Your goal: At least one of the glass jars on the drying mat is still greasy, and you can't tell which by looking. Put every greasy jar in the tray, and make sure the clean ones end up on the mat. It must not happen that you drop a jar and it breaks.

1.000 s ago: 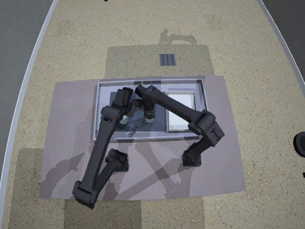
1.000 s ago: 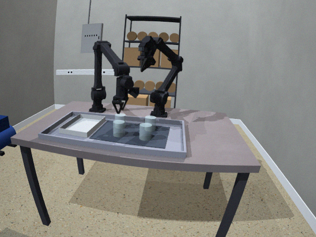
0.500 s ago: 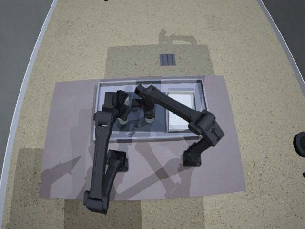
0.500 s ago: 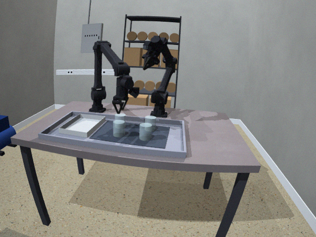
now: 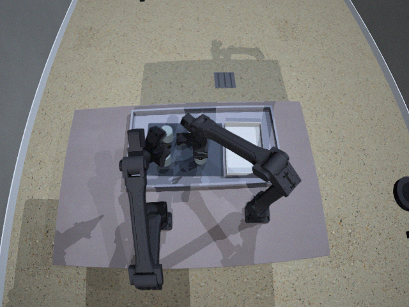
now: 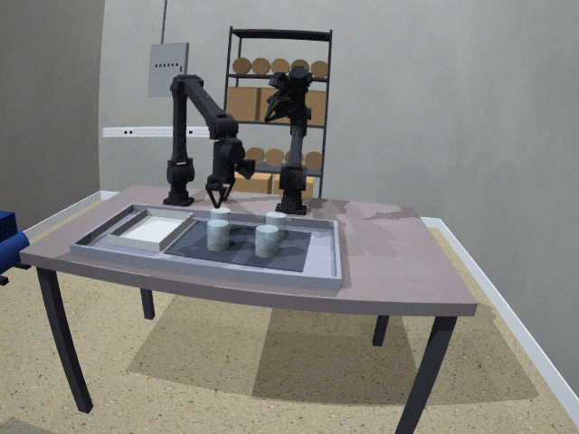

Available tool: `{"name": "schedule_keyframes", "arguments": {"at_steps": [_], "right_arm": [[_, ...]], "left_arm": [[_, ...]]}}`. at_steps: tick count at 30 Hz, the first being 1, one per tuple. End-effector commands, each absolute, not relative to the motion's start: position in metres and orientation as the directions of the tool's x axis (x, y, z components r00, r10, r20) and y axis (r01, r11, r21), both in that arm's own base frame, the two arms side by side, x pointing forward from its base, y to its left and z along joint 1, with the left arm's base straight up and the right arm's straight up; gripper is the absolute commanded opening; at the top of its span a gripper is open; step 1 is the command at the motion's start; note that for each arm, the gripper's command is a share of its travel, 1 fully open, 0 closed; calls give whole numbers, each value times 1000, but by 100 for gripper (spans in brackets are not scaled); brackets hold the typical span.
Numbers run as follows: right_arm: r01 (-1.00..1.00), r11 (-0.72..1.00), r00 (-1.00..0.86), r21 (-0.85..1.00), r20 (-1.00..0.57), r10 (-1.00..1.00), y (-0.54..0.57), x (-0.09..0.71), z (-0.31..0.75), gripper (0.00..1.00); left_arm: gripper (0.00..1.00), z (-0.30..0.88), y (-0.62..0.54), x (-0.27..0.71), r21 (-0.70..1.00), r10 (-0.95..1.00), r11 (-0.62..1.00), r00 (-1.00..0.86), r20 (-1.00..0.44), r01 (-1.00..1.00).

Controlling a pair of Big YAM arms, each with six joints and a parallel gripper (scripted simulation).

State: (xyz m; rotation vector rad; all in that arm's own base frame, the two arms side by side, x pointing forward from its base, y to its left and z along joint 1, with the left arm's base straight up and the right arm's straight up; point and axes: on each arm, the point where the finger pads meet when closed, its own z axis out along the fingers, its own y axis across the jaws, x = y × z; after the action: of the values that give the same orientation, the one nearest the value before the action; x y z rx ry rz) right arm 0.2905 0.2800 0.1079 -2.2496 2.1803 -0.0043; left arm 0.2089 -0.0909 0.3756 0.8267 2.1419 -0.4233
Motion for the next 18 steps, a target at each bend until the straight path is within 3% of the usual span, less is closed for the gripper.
{"name": "schedule_keyframes", "arguments": {"at_steps": [1,14,18], "right_arm": [[-999,-36,36,-16,-15,-999,285,297,116,92],[-999,-41,41,-16,-16,-999,297,302,75,91],[-999,-40,41,-18,-17,-999,289,298,76,86]], "left_arm": [[0,379,-85,200,5,436,685,-405,-803,729],[0,386,-84,201,15,437,678,-386,-812,735],[0,386,-85,200,15,440,673,-383,-812,740]]}}
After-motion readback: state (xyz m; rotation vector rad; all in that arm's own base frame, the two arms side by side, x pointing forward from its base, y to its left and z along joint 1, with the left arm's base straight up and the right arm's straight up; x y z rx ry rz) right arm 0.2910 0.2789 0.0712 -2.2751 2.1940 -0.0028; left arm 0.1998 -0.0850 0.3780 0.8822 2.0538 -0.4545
